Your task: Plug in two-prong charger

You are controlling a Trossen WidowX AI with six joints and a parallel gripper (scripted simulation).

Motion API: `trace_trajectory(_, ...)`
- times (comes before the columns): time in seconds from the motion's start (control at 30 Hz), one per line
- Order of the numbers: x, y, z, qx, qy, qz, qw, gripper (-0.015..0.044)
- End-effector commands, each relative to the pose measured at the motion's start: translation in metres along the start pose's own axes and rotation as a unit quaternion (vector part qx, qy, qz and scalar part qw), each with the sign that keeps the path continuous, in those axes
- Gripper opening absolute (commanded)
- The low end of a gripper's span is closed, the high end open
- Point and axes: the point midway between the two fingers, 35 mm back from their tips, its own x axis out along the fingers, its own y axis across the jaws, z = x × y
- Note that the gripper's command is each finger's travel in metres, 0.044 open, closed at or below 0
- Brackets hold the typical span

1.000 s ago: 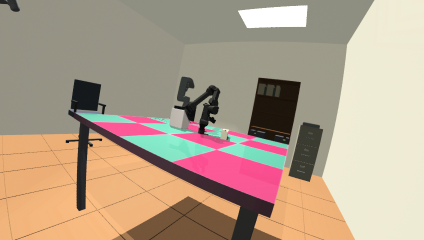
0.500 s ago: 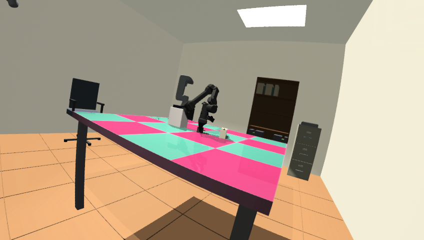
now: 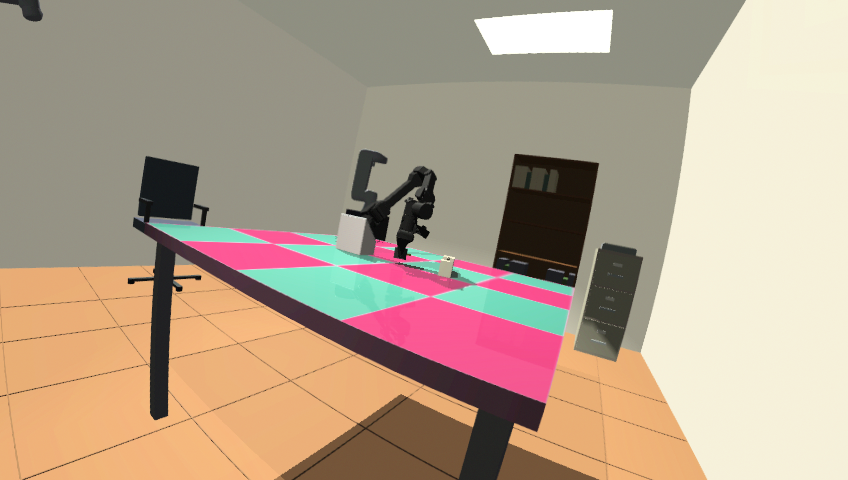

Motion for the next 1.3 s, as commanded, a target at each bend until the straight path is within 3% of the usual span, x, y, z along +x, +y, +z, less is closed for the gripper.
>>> trace_trajectory(0.0, -0.02, -0.001, -0.001, -0.005, 0.0, -0.005, 1.0, 0.0)
trace_trajectory(0.3, -0.031, -0.001, -0.004, -0.001, 0.0, -0.003, 1.0, 0.0)
trace_trajectory(1.27, 0.005, -0.003, 0.051, 0.082, -0.001, 0.0, 0.997, 0.0)
